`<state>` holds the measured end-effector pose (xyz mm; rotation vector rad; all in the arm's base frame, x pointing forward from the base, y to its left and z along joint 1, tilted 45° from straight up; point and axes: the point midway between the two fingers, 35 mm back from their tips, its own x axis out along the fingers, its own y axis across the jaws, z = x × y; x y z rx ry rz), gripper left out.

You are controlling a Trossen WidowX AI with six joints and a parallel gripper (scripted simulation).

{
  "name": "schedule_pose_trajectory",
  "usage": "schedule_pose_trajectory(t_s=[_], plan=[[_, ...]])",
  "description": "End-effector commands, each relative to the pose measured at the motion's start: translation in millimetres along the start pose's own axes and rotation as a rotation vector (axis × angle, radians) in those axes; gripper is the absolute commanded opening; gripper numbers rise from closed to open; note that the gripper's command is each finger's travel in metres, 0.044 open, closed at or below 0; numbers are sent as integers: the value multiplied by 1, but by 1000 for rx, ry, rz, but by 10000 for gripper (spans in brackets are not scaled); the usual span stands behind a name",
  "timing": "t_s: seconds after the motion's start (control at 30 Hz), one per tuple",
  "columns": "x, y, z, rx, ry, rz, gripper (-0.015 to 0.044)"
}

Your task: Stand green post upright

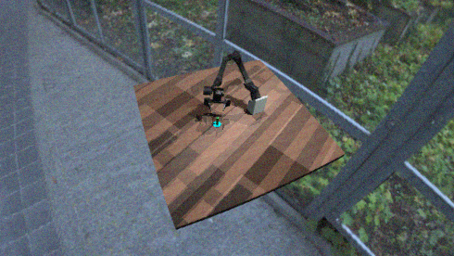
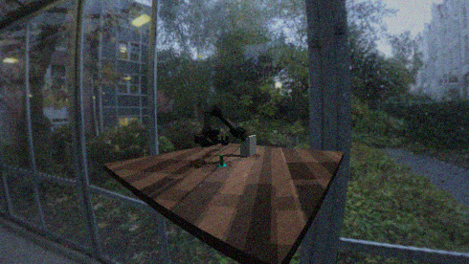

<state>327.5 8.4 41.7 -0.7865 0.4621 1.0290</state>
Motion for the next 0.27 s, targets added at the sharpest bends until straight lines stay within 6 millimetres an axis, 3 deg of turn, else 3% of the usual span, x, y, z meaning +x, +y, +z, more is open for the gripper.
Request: schedule_pose_trajectory(t_s=[0.0, 0.1, 0.23], plan=[[-2, 4, 10, 9, 3, 2, 400], [4, 5, 9, 47, 47, 38, 400], [28, 15, 4, 214, 345, 208, 400]])
